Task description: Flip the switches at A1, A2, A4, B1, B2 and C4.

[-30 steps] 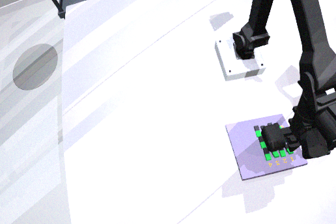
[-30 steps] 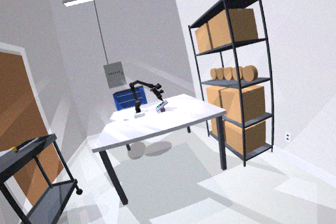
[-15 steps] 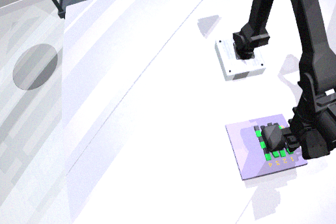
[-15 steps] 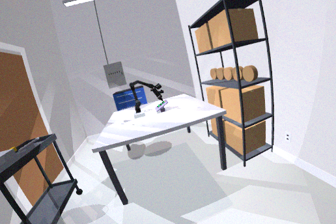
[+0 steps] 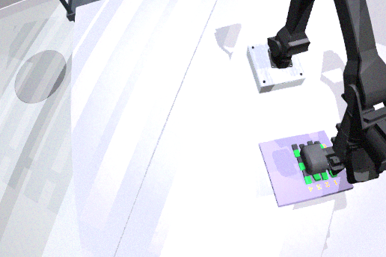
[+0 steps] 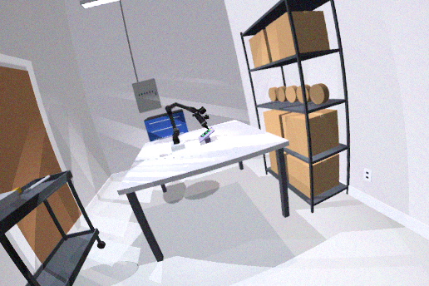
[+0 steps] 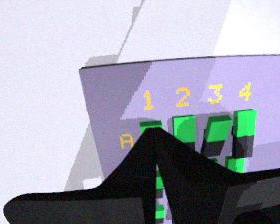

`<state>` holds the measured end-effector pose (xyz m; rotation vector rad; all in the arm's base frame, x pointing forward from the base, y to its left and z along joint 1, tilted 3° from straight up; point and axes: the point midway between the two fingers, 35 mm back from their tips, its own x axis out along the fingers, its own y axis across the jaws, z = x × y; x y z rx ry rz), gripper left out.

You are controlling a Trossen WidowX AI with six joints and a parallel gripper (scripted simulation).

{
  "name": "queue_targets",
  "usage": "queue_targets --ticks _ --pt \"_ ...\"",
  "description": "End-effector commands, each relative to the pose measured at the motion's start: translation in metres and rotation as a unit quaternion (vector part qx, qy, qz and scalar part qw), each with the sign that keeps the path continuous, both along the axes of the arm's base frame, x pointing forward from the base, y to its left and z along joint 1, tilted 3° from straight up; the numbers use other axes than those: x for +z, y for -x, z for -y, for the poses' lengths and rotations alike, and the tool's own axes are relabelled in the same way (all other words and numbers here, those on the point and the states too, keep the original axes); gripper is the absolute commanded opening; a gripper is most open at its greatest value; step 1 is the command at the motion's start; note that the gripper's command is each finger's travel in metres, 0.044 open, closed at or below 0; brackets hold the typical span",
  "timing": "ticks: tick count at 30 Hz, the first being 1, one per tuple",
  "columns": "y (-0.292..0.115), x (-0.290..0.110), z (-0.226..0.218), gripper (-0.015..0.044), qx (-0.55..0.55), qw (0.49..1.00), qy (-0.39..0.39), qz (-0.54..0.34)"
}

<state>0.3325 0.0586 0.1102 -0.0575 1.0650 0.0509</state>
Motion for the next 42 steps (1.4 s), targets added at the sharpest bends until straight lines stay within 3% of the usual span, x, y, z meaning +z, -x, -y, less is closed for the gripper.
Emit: queue_targets --ticks 1,14,21,32,36,42 --pt "0.0 -0.003 -0.001 0.0 0.002 1.0 -0.001 -0.003" --pt "-0.001 -0.005 -0.001 0.0 0.002 1.0 -0.001 -0.003" --pt "0.033 0.053 0.001 0.0 0.003 1.0 -0.002 0.008" --pt "0.047 0.044 0.024 0.0 0.003 1.0 -0.001 0.008" --pt "0.032 0.015 0.023 0.0 0.003 1.0 -0.001 0.02" --pt "0.03 0.013 0.023 0.0 0.003 1.0 -0.001 0.021"
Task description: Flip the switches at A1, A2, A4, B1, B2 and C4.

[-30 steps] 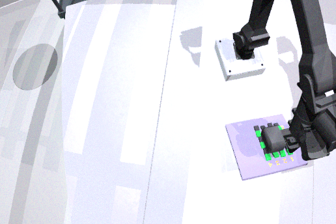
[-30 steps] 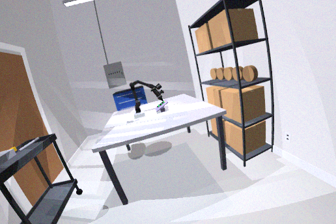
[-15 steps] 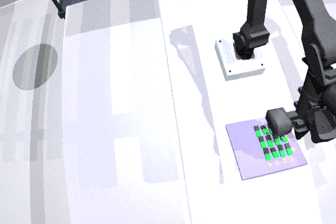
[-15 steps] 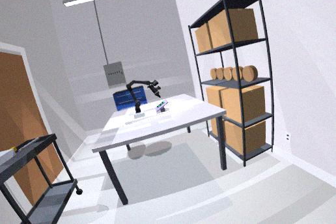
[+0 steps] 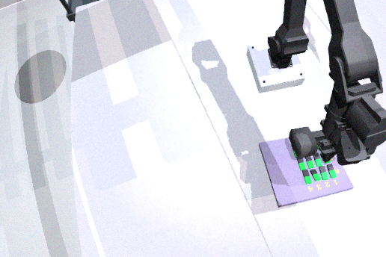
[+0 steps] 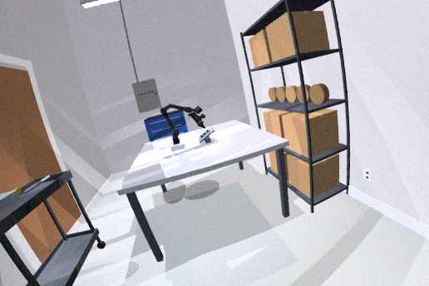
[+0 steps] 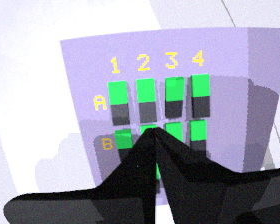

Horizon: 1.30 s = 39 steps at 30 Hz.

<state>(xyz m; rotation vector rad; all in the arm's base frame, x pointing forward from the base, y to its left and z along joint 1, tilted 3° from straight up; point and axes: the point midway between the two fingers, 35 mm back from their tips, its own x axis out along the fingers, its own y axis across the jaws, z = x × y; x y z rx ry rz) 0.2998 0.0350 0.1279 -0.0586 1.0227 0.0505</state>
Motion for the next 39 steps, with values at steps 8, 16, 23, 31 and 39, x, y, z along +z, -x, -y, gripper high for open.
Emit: queue_targets --ticks 8,16,23,31,39 --pt "-0.007 -0.014 -0.001 0.0 0.003 1.0 -0.001 0.0" --pt "-0.01 -0.018 -0.001 0.0 0.003 1.0 -0.001 0.0" --pt "-0.014 -0.026 -0.001 0.0 0.003 1.0 -0.001 0.0" --pt "-0.014 -0.026 -0.001 0.0 0.003 1.0 -0.001 0.0" --pt "-0.014 -0.026 -0.001 0.0 0.003 1.0 -0.001 0.0"
